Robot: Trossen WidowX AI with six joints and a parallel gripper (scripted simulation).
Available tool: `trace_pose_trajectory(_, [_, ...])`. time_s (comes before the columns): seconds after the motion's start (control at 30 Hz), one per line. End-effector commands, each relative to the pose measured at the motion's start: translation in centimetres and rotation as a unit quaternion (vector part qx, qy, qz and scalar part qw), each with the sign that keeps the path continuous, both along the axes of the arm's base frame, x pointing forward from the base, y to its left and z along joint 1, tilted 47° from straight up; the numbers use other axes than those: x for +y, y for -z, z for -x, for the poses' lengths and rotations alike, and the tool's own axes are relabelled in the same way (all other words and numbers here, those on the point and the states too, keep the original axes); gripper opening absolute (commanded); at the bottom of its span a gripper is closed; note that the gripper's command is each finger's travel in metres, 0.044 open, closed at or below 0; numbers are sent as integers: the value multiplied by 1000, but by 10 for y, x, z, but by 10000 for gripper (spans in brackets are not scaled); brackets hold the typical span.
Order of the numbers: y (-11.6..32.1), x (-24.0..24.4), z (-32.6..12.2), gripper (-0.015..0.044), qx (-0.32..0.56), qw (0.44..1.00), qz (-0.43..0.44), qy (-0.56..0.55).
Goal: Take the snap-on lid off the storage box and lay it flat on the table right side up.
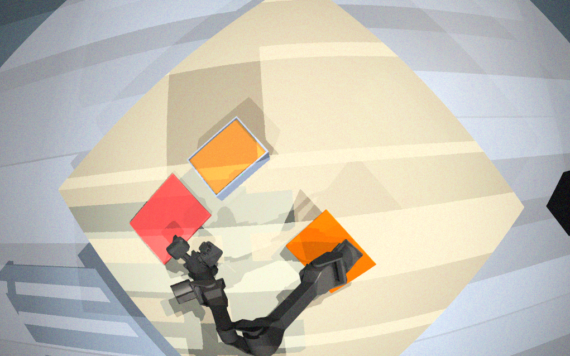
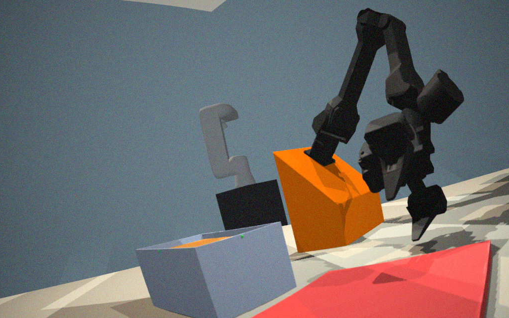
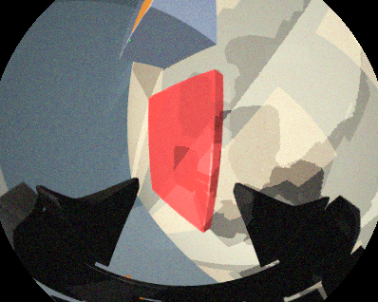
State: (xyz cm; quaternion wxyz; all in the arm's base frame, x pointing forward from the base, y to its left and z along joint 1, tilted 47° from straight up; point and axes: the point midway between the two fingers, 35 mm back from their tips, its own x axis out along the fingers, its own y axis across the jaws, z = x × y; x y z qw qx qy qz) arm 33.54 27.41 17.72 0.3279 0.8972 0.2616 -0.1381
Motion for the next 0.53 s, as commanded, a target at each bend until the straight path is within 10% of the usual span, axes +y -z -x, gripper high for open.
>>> trace_pose_trajectory(0.0, [3,0,9,440,4,1000,1,1])
trace_pose_trajectory(0.5, [3,4,38,440,5,1000,1,1])
